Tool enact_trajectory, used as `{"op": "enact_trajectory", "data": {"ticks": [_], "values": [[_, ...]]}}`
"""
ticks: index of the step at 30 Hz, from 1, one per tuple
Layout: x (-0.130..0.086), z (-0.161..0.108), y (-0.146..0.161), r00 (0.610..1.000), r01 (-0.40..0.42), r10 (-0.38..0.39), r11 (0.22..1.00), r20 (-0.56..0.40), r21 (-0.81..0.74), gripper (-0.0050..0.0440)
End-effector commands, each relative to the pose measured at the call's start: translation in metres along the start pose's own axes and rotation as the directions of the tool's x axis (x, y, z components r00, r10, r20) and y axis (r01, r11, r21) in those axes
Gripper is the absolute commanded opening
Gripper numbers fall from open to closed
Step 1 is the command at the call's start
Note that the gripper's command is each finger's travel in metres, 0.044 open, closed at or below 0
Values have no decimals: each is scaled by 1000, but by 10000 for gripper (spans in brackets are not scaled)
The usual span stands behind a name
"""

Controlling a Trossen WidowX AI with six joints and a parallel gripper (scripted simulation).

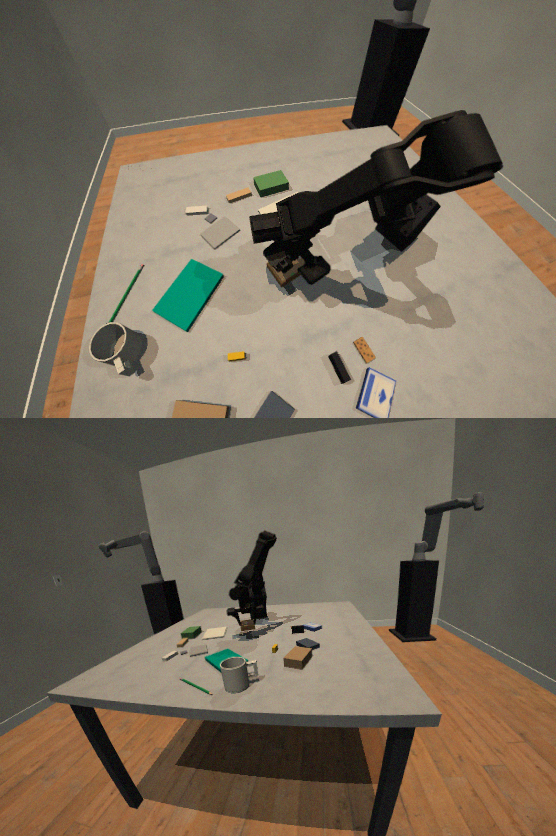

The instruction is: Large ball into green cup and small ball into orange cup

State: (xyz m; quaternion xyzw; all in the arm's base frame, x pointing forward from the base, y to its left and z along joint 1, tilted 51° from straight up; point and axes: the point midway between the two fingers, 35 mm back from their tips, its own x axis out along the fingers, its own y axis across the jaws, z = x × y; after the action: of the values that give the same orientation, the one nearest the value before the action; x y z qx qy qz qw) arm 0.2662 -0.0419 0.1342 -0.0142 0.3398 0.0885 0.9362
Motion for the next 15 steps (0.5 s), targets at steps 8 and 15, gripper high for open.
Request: {"op": "enact_trajectory", "data": {"ticks": [8,15], "values": [[0,1,0,1000,-7,7,1000,-3,-1,0],[0,1,0,1000,2,-2,1000,-2,-1,0]]}}
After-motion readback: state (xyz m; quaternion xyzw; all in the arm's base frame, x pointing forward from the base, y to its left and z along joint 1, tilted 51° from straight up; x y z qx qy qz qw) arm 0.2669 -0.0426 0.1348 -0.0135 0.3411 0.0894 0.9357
